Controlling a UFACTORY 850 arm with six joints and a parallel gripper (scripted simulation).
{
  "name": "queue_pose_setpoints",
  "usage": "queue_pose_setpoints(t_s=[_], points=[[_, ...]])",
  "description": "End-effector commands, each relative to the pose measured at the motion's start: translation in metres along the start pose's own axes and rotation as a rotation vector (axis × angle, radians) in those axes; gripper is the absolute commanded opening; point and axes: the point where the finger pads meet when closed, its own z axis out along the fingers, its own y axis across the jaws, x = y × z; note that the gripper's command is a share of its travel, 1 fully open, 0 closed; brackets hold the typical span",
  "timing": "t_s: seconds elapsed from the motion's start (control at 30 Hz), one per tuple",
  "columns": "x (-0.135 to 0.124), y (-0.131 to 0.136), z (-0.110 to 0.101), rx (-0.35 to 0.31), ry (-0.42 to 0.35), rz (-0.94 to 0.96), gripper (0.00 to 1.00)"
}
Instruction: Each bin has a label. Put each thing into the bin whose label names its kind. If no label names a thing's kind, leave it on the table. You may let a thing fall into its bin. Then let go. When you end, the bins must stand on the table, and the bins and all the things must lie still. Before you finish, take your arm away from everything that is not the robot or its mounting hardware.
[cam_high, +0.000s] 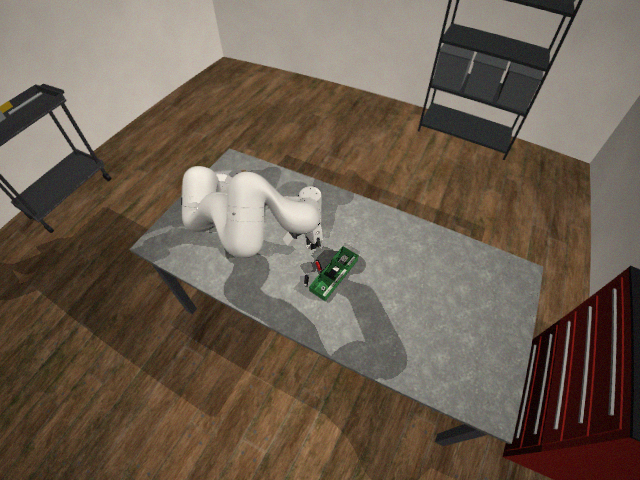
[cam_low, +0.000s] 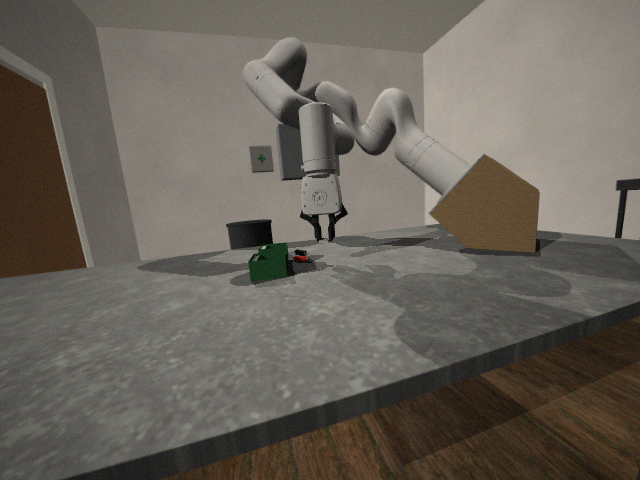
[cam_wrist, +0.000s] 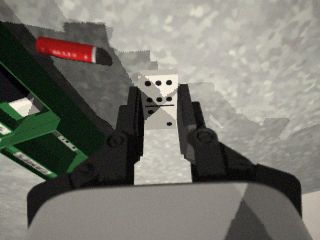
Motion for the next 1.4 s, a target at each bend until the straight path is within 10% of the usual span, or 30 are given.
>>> queue_pose_setpoints(t_s=[0.0, 0.47, 1.37], points=[[0.000, 0.000, -0.001, 0.000, 0.000, 0.000, 0.00], [0.000, 0.000, -0.008, 0.000, 0.000, 0.000, 0.00], [-0.079, -0.103, -0.008, 0.001, 0.000, -0.327, 0.00]])
